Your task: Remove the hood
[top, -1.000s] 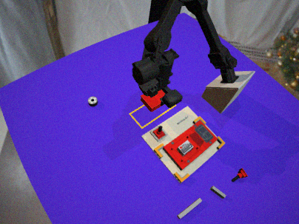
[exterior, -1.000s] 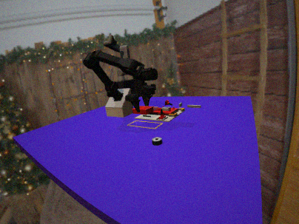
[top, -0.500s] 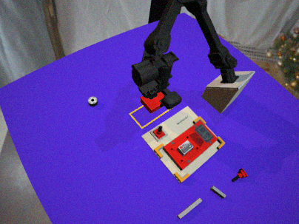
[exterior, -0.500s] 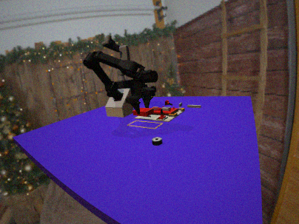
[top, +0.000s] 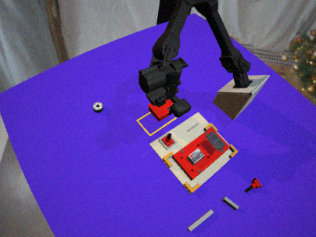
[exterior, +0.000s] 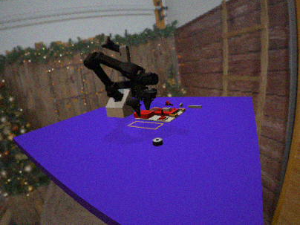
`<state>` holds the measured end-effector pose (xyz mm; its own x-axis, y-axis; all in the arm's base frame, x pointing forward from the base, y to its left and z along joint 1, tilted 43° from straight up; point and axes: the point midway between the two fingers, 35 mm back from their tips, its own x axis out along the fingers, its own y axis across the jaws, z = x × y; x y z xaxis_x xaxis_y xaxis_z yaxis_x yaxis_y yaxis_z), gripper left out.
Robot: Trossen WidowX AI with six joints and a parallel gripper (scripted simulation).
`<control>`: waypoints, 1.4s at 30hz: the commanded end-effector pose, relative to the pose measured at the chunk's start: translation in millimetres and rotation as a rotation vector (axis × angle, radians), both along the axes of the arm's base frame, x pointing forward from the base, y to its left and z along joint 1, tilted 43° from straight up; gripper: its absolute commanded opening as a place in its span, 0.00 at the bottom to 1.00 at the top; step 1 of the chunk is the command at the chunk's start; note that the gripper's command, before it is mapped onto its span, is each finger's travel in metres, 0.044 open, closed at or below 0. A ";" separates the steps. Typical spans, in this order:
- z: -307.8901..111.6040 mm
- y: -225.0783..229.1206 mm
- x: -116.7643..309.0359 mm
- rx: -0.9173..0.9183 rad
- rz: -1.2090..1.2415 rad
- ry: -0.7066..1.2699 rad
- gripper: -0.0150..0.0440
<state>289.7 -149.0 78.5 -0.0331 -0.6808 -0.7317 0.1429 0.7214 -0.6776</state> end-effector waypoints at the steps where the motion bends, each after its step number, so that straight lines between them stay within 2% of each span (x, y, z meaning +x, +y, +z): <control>1: -2.7 -1.3 -0.7 0.003 0.002 0.003 0.25; 42: -21.3 -20.0 -4.3 -0.001 0.002 0.004 0.25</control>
